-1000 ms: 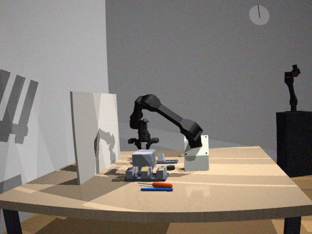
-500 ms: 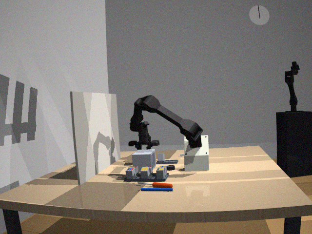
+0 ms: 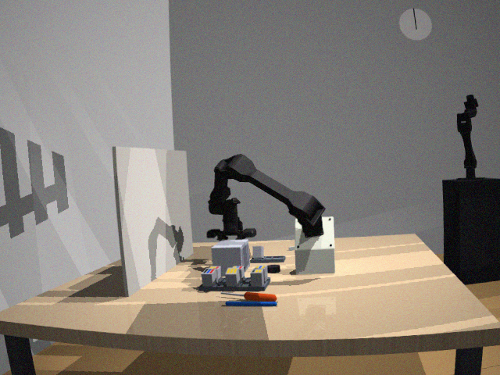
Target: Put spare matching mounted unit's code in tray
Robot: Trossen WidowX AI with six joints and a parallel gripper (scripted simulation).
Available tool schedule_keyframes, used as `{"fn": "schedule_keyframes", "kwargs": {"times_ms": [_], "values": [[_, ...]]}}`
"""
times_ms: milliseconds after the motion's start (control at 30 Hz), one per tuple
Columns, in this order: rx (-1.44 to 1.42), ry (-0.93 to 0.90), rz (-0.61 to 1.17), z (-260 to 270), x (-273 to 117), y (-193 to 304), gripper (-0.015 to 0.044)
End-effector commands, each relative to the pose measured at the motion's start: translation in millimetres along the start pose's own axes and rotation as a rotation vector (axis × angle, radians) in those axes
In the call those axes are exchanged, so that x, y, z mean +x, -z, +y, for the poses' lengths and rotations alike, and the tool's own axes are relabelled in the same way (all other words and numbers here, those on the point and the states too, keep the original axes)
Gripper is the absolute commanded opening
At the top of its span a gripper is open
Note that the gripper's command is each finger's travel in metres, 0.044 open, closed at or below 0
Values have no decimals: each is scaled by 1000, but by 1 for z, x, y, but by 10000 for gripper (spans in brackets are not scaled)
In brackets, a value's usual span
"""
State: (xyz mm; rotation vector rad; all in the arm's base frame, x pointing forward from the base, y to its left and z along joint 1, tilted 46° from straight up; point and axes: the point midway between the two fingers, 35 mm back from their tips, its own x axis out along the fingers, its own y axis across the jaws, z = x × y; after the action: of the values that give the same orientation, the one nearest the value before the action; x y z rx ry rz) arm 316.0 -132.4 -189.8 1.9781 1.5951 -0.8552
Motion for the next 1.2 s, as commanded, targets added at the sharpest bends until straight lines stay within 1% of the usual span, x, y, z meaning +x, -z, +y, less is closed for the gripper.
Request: {"fn": "schedule_keyframes", "kwargs": {"times_ms": [0,33,600,667,767,833,1167], "values": [[11,4,7,-3,3,0,0],[11,4,7,-3,3,0,0],[1,1,1,0,-2,0,440],[4,1,-1,2,-25,-2,440],[10,3,-1,1,-81,-3,440],[12,4,2,-2,-105,-2,440],[21,-23,-5,0,-107,-6,440]]}}
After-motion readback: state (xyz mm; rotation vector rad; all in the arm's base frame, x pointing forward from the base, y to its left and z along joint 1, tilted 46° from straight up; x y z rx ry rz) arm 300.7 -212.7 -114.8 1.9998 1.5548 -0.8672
